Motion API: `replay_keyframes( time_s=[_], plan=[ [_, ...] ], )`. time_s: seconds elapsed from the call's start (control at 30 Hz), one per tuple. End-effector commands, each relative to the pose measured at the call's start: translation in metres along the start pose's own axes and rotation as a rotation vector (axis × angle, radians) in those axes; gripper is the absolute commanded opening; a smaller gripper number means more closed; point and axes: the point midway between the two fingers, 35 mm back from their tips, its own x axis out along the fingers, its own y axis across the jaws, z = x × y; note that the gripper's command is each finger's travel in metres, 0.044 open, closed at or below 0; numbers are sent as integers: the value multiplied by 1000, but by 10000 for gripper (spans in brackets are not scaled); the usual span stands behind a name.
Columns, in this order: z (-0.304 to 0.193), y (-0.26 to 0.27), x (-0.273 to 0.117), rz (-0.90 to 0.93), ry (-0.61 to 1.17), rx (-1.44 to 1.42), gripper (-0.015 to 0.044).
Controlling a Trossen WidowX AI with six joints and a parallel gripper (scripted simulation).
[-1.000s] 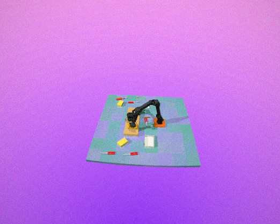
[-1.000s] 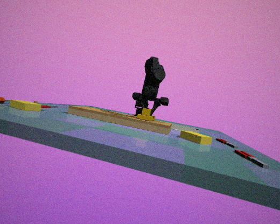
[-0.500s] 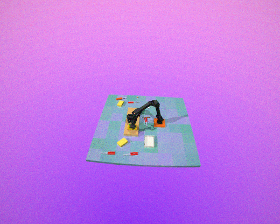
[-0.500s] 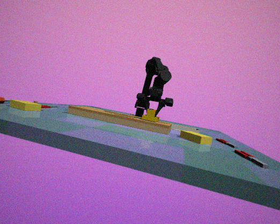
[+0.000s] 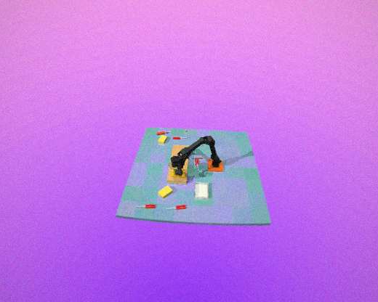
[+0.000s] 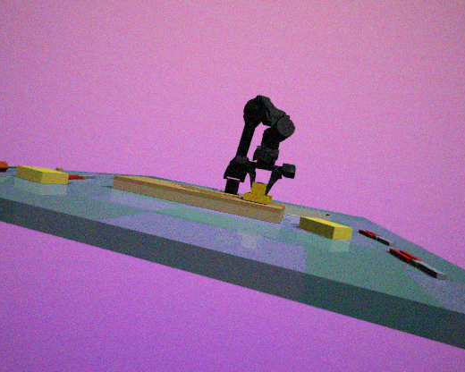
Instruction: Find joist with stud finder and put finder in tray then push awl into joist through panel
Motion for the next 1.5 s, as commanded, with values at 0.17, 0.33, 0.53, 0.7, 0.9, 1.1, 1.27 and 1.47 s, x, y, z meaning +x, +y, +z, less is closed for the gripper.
replay_keyframes(
  time_s=[0.17, 0.33, 0.53, 0.7, 0.9, 1.1, 1.27, 1.47],
  plan=[
    [0, 17, 0, 4, 2, 1, 0],
    [0, 16, 0, 1, 0, -1, 0],
    [0, 16, 0, 1, 0, -1, 0],
    [0, 17, 0, 4, 2, 1, 0],
    [0, 7, 0, 3, 2, 0, 0],
    [0, -3, 0, 2, 2, 0, 0],
    [0, -11, 0, 2, 2, 0, 0],
    [0, -20, 0, 1, 2, 0, 0]
  ],
)
